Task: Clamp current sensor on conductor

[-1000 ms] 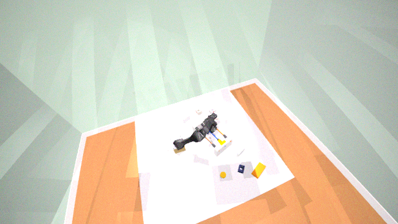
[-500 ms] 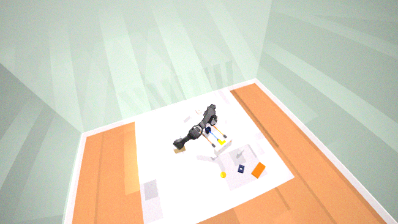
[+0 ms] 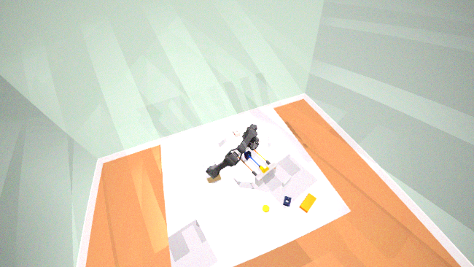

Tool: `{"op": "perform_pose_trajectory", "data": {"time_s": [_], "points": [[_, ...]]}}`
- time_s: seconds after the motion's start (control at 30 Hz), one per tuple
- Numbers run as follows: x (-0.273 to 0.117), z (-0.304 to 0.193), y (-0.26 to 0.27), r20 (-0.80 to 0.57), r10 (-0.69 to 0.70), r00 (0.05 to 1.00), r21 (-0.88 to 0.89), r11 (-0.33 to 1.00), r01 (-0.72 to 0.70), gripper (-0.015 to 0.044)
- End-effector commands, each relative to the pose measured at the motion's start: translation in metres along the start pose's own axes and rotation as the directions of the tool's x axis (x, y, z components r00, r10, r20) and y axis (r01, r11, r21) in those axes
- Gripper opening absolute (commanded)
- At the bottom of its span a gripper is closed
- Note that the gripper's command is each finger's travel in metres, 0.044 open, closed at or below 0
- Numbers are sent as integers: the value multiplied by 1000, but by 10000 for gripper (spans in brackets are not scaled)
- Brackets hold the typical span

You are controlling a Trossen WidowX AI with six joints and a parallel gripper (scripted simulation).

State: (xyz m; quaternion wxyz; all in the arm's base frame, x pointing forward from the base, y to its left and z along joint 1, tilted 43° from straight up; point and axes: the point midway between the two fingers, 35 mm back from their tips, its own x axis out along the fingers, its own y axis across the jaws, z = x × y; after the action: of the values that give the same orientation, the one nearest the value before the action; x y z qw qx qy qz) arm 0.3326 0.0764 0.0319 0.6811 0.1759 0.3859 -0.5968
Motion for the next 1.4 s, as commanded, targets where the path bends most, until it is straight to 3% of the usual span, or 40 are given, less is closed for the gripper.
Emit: {"op": "perform_pose_trajectory", "data": {"time_s": [0.0,0.77,0.93,1.13,1.37], "points": [[-1,0,0,-4,0,1000,4,1000,0,440],[-1,0,0,-4,0,1000,4,1000,0,440],[4,15,-7,-105,-13,994,-252,968,-14,440],[9,39,-21,-277,1,961,-616,767,-179,440],[12,64,-36,-448,73,891,-829,338,-445,440]]}}
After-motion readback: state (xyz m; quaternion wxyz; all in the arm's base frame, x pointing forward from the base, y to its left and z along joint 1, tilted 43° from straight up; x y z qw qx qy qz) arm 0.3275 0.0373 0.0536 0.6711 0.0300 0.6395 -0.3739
